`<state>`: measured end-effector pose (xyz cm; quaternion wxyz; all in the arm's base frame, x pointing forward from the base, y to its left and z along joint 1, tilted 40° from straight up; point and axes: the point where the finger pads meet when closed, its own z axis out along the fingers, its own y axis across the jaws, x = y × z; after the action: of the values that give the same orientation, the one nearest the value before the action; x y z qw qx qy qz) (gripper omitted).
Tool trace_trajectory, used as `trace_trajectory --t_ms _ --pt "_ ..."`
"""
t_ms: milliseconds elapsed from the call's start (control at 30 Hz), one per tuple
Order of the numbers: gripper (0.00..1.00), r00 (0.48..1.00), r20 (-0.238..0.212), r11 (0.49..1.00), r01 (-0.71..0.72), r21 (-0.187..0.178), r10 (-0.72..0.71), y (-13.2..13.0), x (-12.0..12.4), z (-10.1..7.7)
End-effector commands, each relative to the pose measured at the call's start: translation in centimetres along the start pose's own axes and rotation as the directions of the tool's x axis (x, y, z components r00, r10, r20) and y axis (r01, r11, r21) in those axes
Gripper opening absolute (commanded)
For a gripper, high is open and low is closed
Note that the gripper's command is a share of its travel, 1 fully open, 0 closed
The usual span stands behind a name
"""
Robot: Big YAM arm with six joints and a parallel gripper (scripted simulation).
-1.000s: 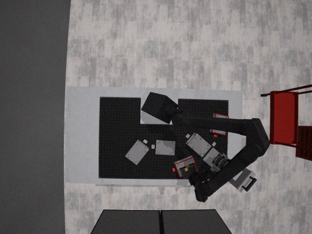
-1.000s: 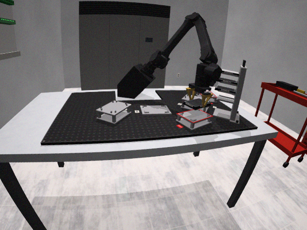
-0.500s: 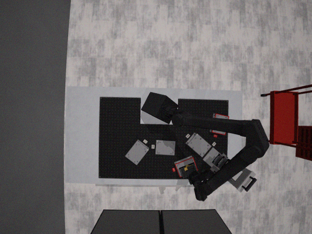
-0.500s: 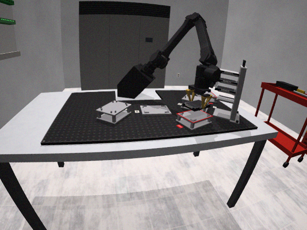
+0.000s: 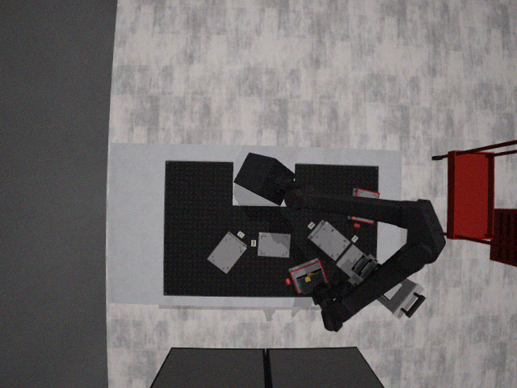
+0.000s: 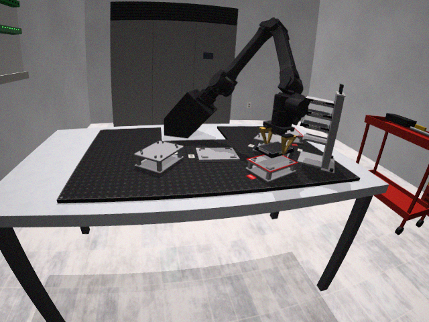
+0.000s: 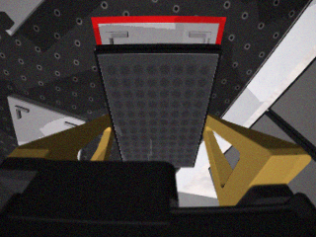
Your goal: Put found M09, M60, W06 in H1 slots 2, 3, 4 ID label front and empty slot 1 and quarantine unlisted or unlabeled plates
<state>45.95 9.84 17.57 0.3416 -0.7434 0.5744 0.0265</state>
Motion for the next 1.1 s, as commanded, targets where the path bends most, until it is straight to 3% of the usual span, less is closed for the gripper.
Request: trace_trajectory --t_ms 0,133,167,300,700,733,900,1067 --pt "0.86 1.0 0.001 1.0 -0.007 0.001 0.007 -0.1 0.0 0.7" --pt "0.86 1.0 0.004 1.0 -0.003 -0.001 0.003 0.0 -0.2 0.9" --pt "0.86 1.0 -0.003 1.0 -0.002 0.02 0.002 -0.5 0.0 0.1" --pt "0.86 1.0 0.003 1.0 -0.003 -0.001 0.003 0.0 -0.2 1.2" --pt "0.86 1.0 0.004 1.0 -0.003 -0.001 0.003 0.0 -0.2 1.9" --pt "0.86 1.0 -0.007 1.0 -0.01 0.023 0.01 -0.6 0.5 1.0" --pt "0.86 1.0 0.003 1.0 -0.005 0.0 0.005 0.0 -0.1 2.2" --pt "0.86 1.0 0.0 1.0 -0.006 0.005 0.006 -0.1 0.0 2.3"
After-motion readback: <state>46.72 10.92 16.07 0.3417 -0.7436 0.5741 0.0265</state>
